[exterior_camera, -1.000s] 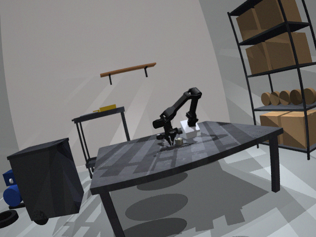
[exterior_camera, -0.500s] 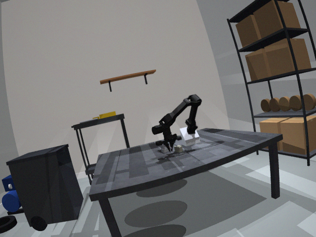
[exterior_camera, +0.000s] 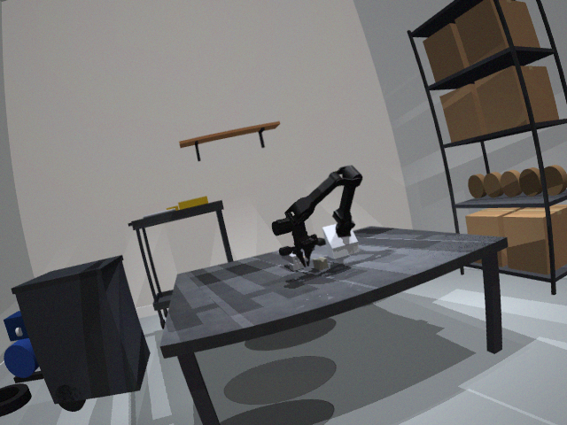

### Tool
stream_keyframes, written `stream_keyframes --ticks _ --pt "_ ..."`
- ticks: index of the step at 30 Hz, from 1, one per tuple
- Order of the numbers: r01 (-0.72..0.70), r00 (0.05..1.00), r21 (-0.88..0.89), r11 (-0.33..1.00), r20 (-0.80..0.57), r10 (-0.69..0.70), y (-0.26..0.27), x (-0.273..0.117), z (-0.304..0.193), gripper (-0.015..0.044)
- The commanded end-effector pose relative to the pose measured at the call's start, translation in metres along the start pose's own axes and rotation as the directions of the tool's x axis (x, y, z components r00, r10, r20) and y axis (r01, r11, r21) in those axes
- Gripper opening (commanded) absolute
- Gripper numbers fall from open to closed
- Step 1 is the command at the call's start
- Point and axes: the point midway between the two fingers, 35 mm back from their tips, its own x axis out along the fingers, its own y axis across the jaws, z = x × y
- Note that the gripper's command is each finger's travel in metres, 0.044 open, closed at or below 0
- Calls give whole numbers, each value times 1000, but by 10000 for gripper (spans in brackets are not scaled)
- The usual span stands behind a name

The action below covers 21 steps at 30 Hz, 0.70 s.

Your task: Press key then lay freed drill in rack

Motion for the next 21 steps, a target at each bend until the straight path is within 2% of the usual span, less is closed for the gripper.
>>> stream_keyframes --ticks 1,21 --pt "0 1000 -5 1000 4 0 0 -3 0 0" --pt "0 1000 -5 1000 3 0 0 -15 -2 0"
